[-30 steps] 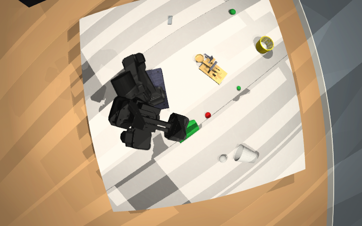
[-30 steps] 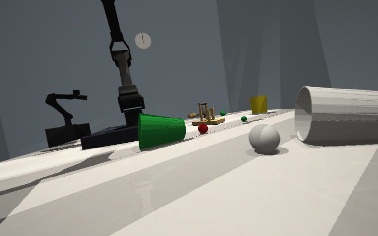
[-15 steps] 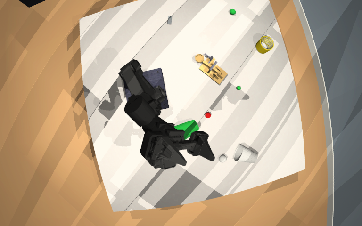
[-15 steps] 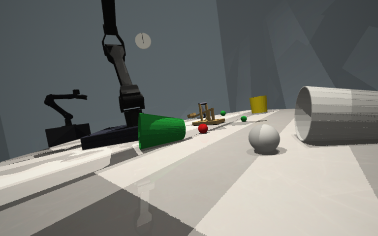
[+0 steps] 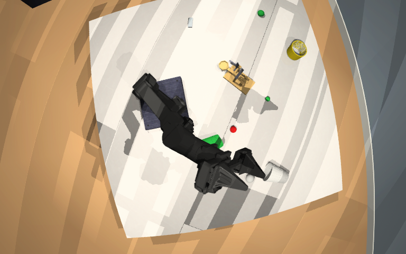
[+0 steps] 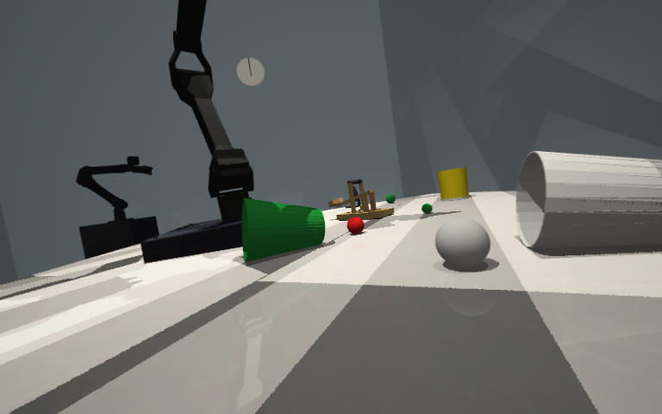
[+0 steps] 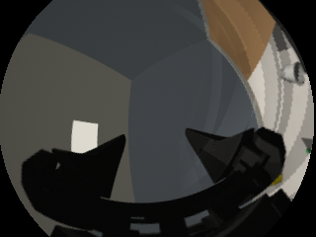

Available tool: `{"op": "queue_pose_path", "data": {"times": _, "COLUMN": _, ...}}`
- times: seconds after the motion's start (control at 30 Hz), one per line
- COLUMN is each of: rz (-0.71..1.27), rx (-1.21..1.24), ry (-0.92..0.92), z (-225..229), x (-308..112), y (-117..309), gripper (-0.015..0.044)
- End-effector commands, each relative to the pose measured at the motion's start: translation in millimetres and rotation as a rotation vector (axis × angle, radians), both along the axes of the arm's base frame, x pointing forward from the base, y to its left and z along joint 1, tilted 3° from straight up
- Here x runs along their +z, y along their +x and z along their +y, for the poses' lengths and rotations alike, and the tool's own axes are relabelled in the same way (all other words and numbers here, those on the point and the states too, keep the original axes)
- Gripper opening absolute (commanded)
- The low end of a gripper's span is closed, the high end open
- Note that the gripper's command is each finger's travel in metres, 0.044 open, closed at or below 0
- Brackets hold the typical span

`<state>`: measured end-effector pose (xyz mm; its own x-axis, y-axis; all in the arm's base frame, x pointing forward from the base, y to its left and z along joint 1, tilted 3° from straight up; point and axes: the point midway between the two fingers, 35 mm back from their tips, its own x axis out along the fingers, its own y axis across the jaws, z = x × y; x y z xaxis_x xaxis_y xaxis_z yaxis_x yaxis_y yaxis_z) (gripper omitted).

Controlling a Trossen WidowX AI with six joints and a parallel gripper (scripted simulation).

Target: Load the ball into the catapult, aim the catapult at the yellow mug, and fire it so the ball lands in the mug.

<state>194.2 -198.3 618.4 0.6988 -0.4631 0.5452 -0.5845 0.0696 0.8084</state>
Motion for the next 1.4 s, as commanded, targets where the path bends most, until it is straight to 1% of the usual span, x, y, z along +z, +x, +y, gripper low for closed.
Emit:
{"op": "queue_pose_path", "data": {"times": 0.0, "rz": 0.046, "rx": 0.044, "ry": 0.066, "z": -8.9, "x": -21.0, "y": 23.3, "gripper": 0.0440}}
{"op": "queue_pose_path", "data": {"times": 0.1, "rz": 0.069, "rx": 0.093, "ry": 0.125, "z": -11.2, "x": -35.9, "y": 39.5, "gripper": 0.0440}}
{"op": "queue_pose_path", "data": {"times": 0.27, "rz": 0.140, "rx": 0.110, "ry": 0.165, "z": -15.5, "x": -55.9, "y": 61.4, "gripper": 0.0440}}
{"op": "queue_pose_path", "data": {"times": 0.73, "rz": 0.430, "rx": 0.169, "ry": 0.235, "z": -8.4, "x": -131.8, "y": 133.1, "gripper": 0.0440}}
{"op": "queue_pose_path", "data": {"times": 1.07, "rz": 0.672, "rx": 0.248, "ry": 0.269, "z": 15.6, "x": -197.5, "y": 178.0, "gripper": 0.0440}}
{"op": "queue_pose_path", "data": {"times": 1.37, "rz": 0.902, "rx": 0.328, "ry": 0.272, "z": 48.3, "x": -257.5, "y": 206.8, "gripper": 0.0440}}
